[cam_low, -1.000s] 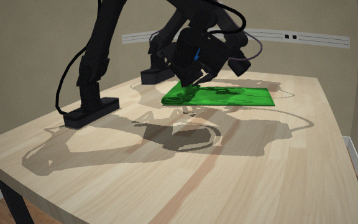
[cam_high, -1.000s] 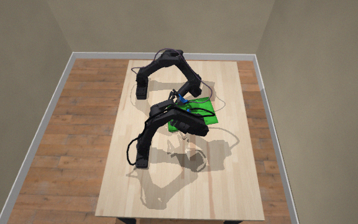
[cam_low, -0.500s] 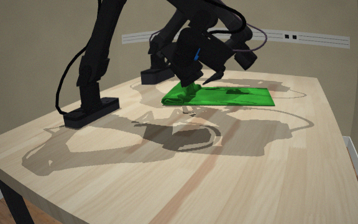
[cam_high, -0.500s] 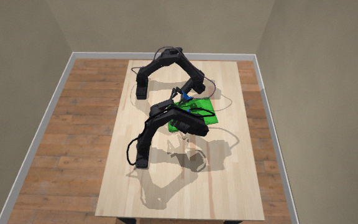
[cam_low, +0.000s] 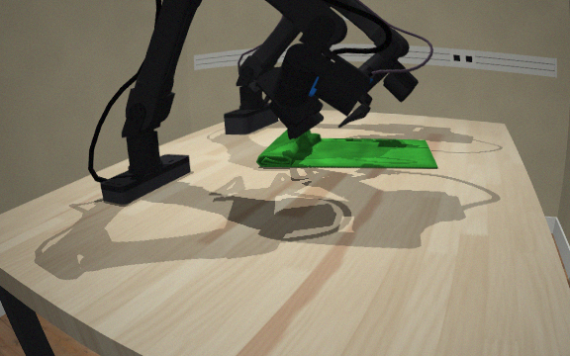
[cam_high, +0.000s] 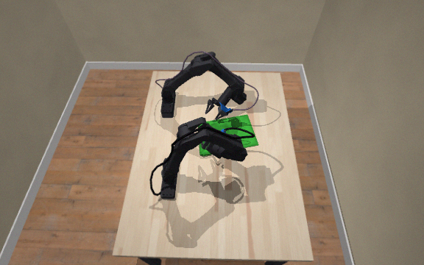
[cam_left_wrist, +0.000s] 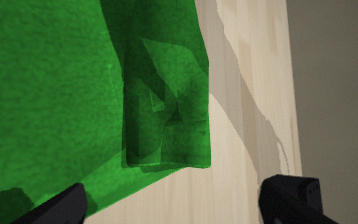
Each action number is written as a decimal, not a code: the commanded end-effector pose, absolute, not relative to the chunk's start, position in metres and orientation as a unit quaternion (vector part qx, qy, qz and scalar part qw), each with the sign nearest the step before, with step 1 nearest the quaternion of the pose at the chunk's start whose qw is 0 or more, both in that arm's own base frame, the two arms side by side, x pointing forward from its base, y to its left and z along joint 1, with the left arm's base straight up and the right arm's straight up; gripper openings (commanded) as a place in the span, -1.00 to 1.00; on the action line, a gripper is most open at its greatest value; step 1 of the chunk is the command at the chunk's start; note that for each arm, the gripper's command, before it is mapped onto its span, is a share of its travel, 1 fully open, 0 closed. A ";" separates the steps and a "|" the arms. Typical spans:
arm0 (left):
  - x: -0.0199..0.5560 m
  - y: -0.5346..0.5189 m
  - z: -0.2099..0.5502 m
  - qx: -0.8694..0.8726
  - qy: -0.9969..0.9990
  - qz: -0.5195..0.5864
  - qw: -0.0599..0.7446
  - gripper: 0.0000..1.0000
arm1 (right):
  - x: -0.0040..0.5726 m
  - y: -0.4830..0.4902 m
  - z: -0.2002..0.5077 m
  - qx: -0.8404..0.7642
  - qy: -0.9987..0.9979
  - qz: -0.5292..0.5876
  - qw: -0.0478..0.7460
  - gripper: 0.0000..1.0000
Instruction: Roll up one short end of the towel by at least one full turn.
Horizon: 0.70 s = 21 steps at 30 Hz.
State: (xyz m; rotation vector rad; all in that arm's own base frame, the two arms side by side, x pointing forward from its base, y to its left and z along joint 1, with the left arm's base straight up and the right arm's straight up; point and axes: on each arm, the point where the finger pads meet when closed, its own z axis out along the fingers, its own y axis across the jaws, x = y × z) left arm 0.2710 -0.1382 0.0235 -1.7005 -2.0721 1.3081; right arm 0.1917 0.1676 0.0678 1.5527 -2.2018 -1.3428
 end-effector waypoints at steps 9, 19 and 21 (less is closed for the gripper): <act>0.277 -0.122 0.053 -0.620 -0.677 0.395 0.036 0.70 | 0.187 0.150 0.090 0.551 -0.739 -0.387 0.006 0.70; 0.269 -0.087 0.086 -0.680 -0.673 0.285 -0.059 0.70 | 0.165 0.112 0.119 0.600 -0.750 -0.266 -0.080 0.70; 0.269 -0.087 0.086 -0.680 -0.673 0.285 -0.059 0.70 | 0.165 0.112 0.119 0.600 -0.750 -0.266 -0.080 0.70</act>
